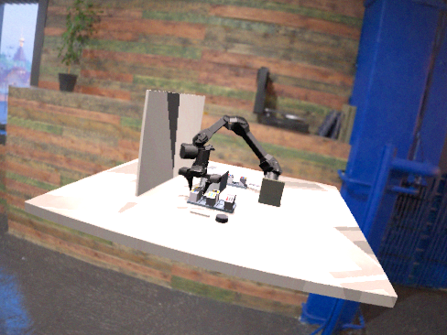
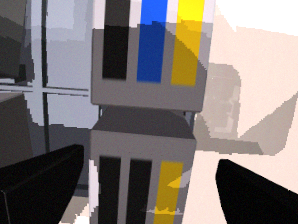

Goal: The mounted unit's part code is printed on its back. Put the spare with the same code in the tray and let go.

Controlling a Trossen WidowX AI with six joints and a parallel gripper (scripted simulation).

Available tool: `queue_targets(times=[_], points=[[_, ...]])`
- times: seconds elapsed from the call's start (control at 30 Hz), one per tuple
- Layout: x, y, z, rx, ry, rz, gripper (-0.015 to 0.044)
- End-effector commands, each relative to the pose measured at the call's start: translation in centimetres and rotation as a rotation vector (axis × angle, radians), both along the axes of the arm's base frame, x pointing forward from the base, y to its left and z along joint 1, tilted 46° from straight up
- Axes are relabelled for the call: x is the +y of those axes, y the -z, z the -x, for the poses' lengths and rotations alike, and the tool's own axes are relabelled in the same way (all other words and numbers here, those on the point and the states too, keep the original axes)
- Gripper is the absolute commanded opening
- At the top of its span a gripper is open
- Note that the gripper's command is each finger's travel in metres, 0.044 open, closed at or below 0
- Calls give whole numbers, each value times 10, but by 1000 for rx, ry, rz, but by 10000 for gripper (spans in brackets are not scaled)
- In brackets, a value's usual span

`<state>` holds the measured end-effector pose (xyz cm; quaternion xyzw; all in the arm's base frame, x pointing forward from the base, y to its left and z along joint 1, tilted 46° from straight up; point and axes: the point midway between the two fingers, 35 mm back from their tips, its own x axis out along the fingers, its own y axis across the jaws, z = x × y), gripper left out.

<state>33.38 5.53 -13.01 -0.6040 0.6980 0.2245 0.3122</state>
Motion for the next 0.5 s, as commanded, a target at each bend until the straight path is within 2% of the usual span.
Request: queue_targets(times=[0.0,0.4,0.47], points=[[-6,5,4,9,-3,6,300],[-8,6,4,9,-2,6,300],[-7,6,3,5,2,3,247]])
